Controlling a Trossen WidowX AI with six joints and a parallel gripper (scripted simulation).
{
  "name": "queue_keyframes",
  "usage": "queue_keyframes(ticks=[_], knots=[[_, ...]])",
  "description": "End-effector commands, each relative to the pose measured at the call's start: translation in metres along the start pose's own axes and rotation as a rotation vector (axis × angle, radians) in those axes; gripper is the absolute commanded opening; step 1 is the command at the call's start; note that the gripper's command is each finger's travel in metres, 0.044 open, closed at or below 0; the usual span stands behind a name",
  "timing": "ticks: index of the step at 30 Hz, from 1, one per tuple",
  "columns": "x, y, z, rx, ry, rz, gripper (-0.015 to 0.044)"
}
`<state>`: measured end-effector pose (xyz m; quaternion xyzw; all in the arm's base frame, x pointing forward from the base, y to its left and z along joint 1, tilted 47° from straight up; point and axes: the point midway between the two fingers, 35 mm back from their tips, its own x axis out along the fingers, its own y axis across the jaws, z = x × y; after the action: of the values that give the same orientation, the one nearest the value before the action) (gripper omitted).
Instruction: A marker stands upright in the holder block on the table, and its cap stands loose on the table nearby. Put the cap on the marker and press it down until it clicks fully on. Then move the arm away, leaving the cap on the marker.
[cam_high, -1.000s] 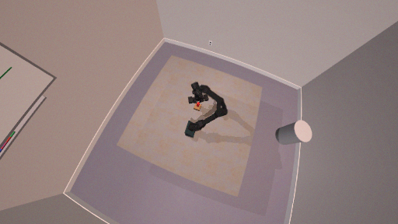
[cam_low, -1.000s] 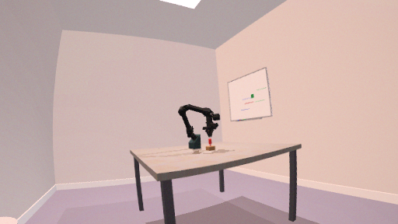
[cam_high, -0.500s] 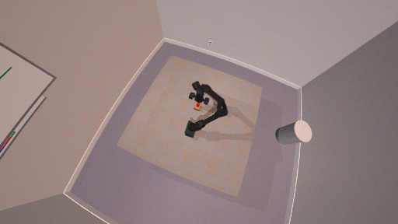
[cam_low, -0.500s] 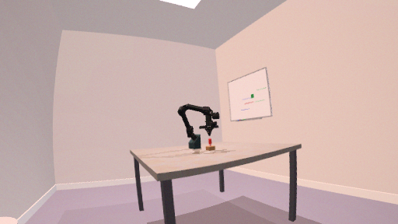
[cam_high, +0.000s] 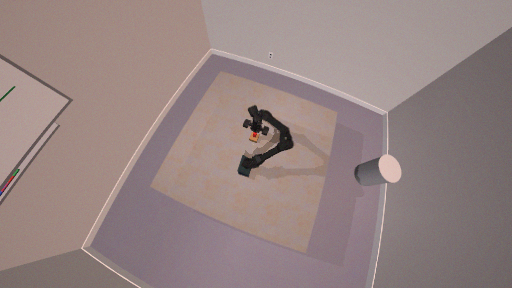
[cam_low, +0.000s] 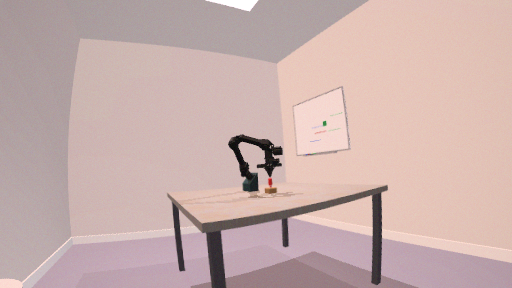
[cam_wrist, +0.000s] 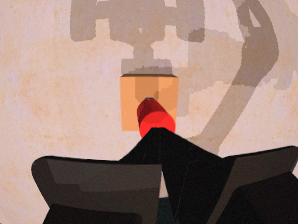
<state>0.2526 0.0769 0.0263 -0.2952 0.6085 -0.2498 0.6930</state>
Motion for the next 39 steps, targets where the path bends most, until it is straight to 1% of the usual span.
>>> queue_keyframes(ticks=[1,13,21,23,27,29,31,39], knots=[[0.007,-0.001,-0.002,-0.009,0.005,-0.009,0.0],[0.023,-0.001,-0.003,-0.009,0.004,-0.01,0.0],[0.015,0.001,0.0,-0.003,-0.003,0.001,0.0],[-0.004,0.002,0.003,-0.004,-0.003,0.004,0.0],[-0.062,0.003,0.001,-0.005,-0.002,0.004,0.0],[-0.072,0.002,0.0,-0.005,-0.002,0.003,0.0],[-0.072,0.002,0.0,-0.005,-0.002,0.003,0.0],[-0.072,0.002,0.0,-0.005,-0.002,0.003,0.021]])
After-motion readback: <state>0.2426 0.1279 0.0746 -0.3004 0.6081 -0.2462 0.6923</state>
